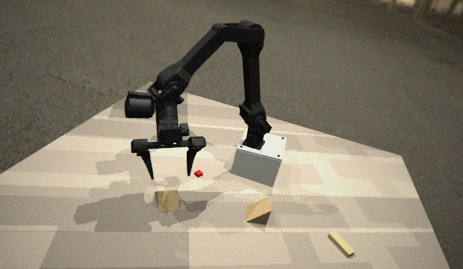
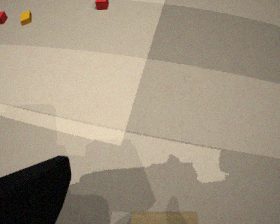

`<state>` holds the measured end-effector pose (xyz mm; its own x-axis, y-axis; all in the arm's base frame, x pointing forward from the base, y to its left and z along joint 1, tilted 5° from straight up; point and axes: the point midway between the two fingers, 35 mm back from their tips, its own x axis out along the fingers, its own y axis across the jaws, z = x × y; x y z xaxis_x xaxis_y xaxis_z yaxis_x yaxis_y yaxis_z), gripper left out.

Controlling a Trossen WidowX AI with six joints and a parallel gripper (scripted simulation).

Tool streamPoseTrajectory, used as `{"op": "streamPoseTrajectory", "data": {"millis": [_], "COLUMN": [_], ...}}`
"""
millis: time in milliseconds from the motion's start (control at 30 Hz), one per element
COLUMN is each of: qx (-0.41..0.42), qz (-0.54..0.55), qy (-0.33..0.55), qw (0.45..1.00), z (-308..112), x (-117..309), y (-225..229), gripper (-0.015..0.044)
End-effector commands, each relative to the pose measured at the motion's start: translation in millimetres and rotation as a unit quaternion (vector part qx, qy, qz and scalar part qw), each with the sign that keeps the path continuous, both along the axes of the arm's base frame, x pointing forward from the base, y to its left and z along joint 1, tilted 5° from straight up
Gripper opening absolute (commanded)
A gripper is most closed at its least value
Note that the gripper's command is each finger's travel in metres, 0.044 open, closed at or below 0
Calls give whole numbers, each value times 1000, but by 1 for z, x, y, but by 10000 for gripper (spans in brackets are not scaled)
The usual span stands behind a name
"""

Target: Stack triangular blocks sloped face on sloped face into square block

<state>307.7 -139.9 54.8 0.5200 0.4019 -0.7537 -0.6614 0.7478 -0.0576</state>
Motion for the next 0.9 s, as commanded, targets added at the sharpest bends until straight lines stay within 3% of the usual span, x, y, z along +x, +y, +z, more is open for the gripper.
{"op": "streamPoseTrajectory", "data": {"millis": [0, 200, 400, 567, 867], "qx": [-11, -103, -281, -441, -447], "qz": [-3, -8, -3, 7, 7], "qy": [92, 327, 476, 510, 510], "qw": [996, 939, 833, 739, 735], "z": [-16, -47, -55, -49, -48], "x": [10, 20, 32, 51, 52], "y": [4, 19, 32, 46, 46], "gripper": [440, 440, 440, 440, 440]}}
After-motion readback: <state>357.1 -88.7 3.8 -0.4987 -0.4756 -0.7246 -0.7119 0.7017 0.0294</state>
